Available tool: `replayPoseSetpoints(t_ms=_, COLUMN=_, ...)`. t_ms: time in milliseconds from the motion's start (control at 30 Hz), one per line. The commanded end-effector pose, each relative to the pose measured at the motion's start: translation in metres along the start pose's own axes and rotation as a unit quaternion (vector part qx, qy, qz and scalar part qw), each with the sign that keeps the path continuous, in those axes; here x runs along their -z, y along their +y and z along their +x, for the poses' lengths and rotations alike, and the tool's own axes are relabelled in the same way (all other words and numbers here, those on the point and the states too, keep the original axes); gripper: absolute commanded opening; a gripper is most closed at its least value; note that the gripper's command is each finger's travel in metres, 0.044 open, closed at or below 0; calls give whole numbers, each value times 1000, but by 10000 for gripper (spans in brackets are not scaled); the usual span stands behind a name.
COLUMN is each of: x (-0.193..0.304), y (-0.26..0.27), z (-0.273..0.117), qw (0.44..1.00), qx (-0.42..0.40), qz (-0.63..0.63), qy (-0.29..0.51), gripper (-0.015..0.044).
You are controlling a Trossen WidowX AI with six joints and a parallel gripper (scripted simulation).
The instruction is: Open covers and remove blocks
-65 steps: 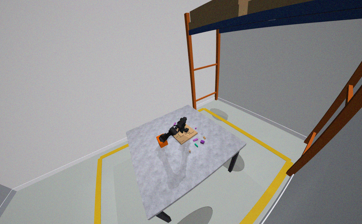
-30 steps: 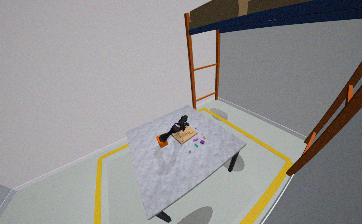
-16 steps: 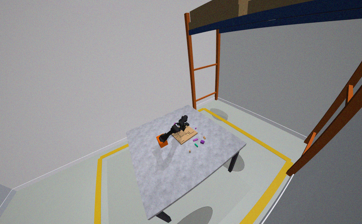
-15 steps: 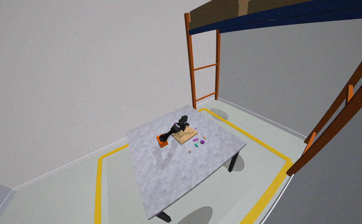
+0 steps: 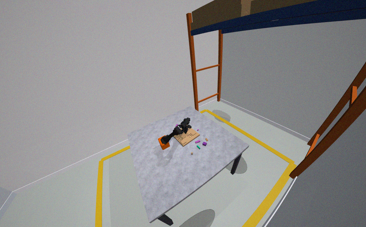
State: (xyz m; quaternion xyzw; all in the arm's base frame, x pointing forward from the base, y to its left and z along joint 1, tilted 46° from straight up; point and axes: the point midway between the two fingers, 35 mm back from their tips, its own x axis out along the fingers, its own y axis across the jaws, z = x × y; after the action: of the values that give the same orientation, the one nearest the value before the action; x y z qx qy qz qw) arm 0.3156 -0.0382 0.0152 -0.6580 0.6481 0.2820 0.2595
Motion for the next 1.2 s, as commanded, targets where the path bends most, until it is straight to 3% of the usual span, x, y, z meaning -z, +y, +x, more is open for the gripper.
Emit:
replayPoseSetpoints(t_ms=0, x=0, y=2, z=7, qw=1000, qx=-4, qz=-4, qy=3, gripper=0)
replayPoseSetpoints(t_ms=1167, x=1, y=4, z=41, qw=1000, qx=-4, qz=-4, qy=4, gripper=0)
